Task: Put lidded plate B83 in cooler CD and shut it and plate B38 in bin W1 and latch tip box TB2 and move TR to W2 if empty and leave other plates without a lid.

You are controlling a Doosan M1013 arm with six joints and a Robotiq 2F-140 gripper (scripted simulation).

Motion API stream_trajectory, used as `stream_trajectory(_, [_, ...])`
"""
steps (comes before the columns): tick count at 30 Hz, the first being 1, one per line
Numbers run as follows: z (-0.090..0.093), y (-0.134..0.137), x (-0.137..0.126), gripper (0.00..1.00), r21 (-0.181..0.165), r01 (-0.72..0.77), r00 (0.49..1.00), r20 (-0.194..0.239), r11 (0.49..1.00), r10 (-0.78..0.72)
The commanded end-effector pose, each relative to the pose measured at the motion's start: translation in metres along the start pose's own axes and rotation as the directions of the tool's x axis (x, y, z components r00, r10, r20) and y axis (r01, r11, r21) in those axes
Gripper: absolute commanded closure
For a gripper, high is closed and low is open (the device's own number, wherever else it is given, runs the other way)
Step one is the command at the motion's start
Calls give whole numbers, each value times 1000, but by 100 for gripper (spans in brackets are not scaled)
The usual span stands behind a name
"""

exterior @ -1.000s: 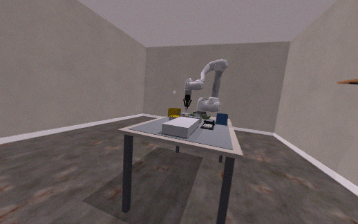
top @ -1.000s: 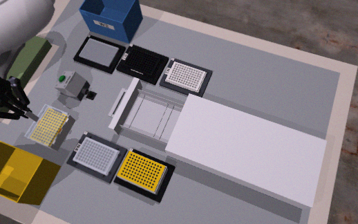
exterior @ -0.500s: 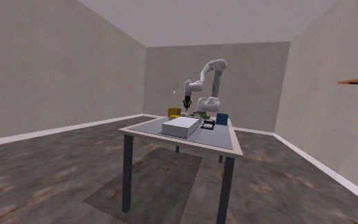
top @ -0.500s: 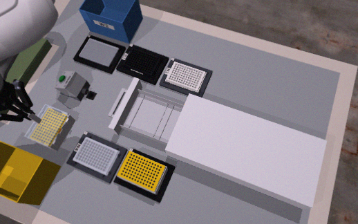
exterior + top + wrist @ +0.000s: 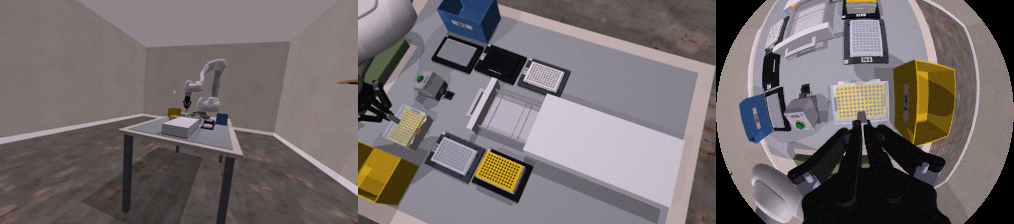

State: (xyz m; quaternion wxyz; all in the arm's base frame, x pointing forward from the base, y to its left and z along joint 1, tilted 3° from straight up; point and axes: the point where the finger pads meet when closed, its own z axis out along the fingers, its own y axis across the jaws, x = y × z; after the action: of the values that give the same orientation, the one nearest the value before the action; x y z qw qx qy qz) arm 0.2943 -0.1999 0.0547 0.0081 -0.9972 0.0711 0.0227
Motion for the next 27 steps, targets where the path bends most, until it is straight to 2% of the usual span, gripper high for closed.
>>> stream_trajectory(1, [1, 0, 0, 100, 0, 0, 1000, 0, 1000, 0])
stream_trajectory(27, [5, 0, 0, 100, 0, 0, 1000, 0, 1000, 0])
